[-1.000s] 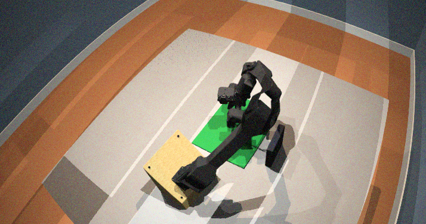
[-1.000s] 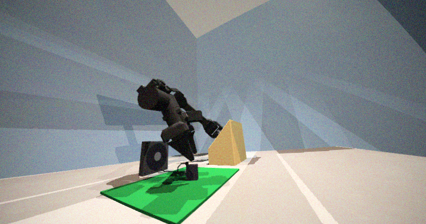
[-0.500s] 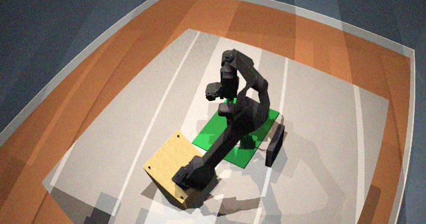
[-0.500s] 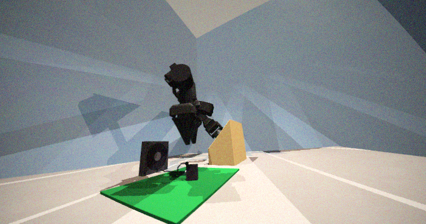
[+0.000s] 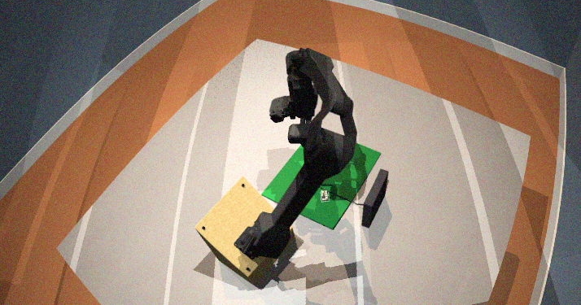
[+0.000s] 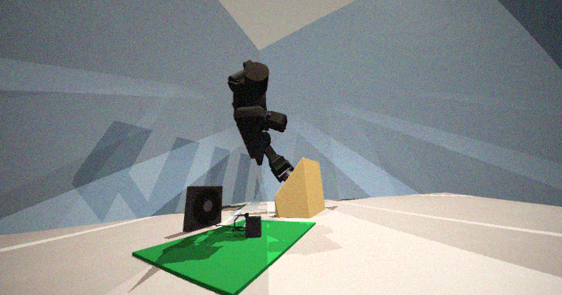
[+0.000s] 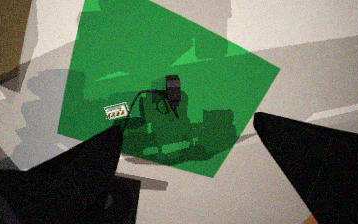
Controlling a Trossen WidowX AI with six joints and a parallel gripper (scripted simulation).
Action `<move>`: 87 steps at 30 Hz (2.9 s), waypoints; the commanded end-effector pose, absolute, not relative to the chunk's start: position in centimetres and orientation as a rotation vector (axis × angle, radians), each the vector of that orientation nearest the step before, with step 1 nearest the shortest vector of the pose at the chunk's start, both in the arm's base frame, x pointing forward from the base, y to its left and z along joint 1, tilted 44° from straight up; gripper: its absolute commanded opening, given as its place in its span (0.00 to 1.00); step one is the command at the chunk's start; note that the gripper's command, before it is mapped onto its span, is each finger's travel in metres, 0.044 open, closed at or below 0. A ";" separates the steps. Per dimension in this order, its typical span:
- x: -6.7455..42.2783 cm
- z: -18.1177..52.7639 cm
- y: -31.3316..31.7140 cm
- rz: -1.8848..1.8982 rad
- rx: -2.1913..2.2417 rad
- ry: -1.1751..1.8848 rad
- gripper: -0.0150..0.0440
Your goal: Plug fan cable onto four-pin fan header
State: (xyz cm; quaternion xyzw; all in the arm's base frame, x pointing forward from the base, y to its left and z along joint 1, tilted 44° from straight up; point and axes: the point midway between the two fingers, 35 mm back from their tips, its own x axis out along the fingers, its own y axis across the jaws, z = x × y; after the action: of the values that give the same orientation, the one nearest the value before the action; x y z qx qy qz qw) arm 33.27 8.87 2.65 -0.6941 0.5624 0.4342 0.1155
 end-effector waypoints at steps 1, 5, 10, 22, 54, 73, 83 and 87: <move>33.5 2.0 7.7 1.255 -2.021 1.667 1.00; 33.6 -1.5 4.5 1.254 -2.022 1.666 1.00; 33.2 -4.1 1.7 1.251 -2.024 1.671 1.00; 33.2 -4.9 1.0 1.251 -2.024 1.671 1.00; 33.1 -7.7 -1.8 1.250 -2.025 1.673 1.00; 33.3 -7.6 -1.6 1.243 -2.020 1.667 0.25; 33.3 -4.0 1.9 1.251 -2.024 1.671 0.25; 33.3 -4.1 1.9 1.245 -2.020 1.673 0.25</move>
State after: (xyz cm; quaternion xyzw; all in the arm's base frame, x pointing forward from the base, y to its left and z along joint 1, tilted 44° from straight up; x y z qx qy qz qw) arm 33.37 1.86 -4.30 -0.6958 0.5668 0.4260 0.1146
